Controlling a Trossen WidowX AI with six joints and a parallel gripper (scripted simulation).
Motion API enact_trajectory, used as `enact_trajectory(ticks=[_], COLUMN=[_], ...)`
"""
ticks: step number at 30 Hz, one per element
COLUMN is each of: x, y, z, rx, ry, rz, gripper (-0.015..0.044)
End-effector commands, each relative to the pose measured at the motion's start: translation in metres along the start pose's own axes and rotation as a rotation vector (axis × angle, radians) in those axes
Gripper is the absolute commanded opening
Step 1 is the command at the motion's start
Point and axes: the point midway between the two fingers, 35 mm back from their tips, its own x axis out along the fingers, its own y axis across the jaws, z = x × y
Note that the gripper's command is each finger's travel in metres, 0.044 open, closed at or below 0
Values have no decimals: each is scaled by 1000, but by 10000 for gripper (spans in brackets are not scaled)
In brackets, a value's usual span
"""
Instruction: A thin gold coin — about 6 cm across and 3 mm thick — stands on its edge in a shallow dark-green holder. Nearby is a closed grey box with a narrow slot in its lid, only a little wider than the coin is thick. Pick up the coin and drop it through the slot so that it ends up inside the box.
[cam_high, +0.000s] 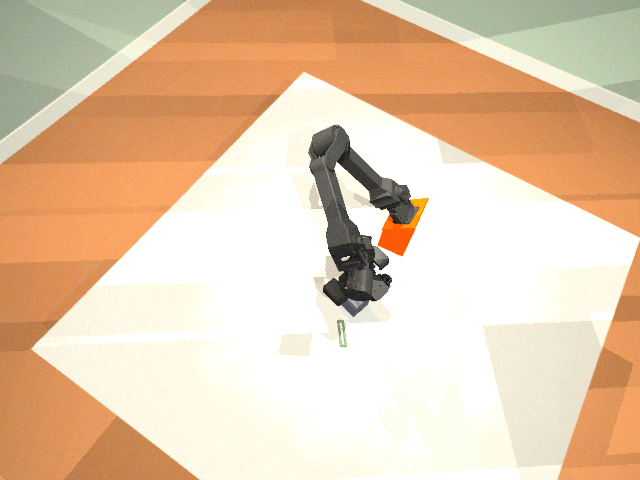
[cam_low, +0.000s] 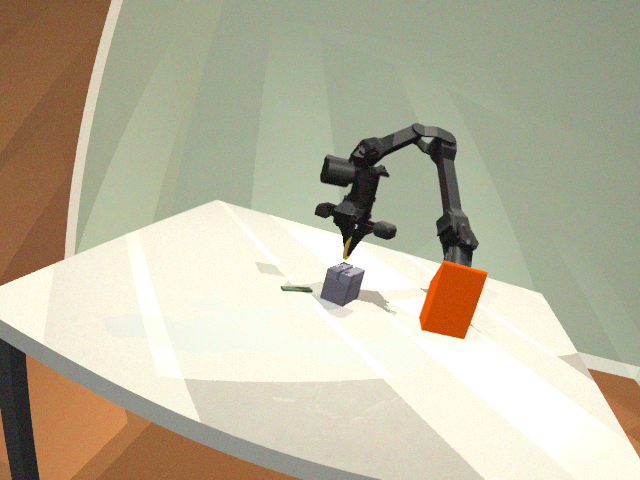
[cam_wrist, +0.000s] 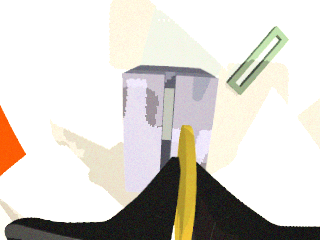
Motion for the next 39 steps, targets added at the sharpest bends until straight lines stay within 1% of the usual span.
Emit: enact_trajectory(ticks=[1, 39], x=[1, 4], y=[8, 8], z=[-3, -3], rx=[5, 5], ry=[-3, 1], rz=[3, 1], gripper=[0, 0])
